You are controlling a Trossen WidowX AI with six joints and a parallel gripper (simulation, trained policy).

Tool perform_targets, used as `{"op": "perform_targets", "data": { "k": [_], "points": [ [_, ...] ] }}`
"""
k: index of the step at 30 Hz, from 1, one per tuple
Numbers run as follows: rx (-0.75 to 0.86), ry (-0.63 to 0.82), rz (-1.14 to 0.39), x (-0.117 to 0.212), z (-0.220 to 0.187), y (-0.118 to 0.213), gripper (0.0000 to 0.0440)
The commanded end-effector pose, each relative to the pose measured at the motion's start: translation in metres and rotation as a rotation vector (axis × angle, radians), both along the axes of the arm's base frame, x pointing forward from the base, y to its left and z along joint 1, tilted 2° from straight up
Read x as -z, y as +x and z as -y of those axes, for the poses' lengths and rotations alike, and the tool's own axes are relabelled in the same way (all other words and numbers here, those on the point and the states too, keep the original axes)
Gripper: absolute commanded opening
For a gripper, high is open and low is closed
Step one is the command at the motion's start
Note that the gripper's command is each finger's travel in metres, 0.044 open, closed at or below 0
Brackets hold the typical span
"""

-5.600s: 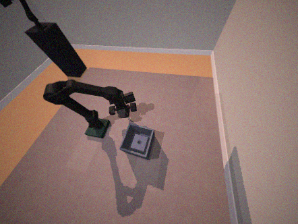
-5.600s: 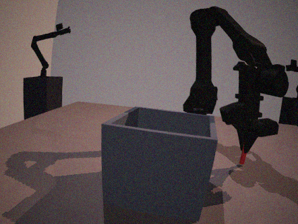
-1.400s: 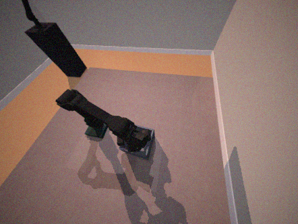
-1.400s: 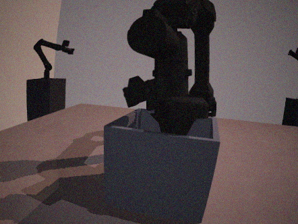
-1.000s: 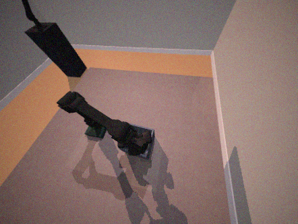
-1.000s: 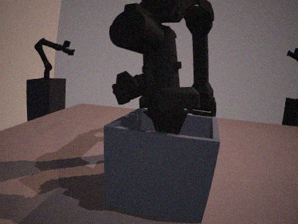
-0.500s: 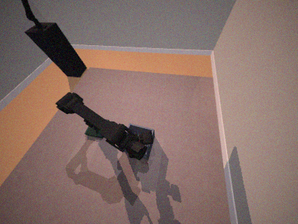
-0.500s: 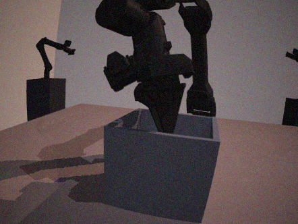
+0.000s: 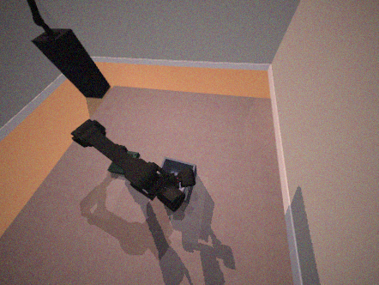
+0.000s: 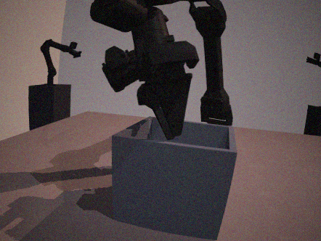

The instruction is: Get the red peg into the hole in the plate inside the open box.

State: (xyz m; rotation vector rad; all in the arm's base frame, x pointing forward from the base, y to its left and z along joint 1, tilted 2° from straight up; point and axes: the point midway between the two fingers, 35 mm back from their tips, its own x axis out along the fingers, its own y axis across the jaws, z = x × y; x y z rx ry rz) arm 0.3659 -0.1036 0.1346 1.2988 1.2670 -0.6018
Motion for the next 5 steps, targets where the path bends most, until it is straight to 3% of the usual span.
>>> {"op": "perform_targets", "data": {
  "k": [1,5],
  "points": [
    [-0.012,0.000,0.022,-0.0044,0.0035,0.0034,0.0212],
    [-0.025,0.000,0.045,-0.0069,0.0072,0.0070,0.0205]
  ]
}}
